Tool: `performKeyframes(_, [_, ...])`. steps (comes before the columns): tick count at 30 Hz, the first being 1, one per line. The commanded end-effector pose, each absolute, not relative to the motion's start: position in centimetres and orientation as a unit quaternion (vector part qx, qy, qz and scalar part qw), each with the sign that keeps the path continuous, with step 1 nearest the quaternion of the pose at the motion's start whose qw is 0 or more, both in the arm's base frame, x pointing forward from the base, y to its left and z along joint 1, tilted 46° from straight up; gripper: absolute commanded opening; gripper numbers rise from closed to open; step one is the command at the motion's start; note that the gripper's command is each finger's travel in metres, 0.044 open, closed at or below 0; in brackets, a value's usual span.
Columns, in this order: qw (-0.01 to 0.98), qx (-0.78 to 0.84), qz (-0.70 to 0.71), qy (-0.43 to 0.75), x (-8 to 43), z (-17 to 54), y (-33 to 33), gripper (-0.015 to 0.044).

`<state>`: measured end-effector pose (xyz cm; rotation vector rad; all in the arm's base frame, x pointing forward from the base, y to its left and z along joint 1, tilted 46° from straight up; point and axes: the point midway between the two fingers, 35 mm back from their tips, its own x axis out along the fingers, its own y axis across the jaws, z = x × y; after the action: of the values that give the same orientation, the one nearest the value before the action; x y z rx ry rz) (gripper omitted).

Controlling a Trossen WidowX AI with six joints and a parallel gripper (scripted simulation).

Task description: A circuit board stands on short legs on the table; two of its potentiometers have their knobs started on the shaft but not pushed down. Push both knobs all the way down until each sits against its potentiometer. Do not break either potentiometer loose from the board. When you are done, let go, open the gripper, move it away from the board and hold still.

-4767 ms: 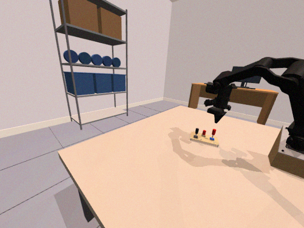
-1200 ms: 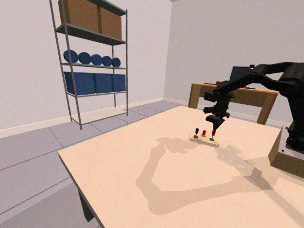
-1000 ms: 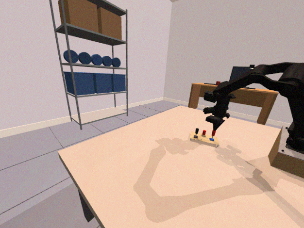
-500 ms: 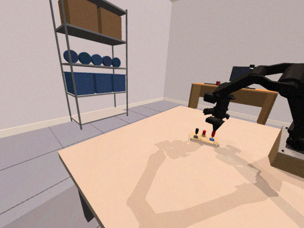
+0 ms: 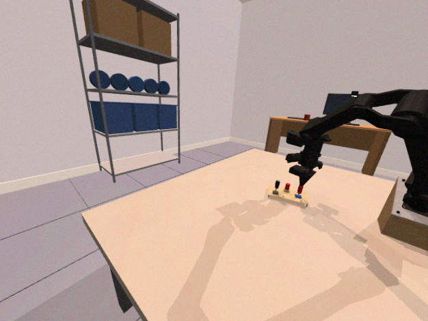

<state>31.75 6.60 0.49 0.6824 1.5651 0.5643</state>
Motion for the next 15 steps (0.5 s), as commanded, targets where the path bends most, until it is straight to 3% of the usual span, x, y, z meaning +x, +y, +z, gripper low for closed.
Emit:
performKeyframes(1, [0.618, 0.291, 0.257, 0.684, 31.82, -0.32, 7.75, 0.0000])
performKeyframes(15, [0.618, 0.291, 0.257, 0.684, 31.80, -0.53, 7.97, 0.0000])
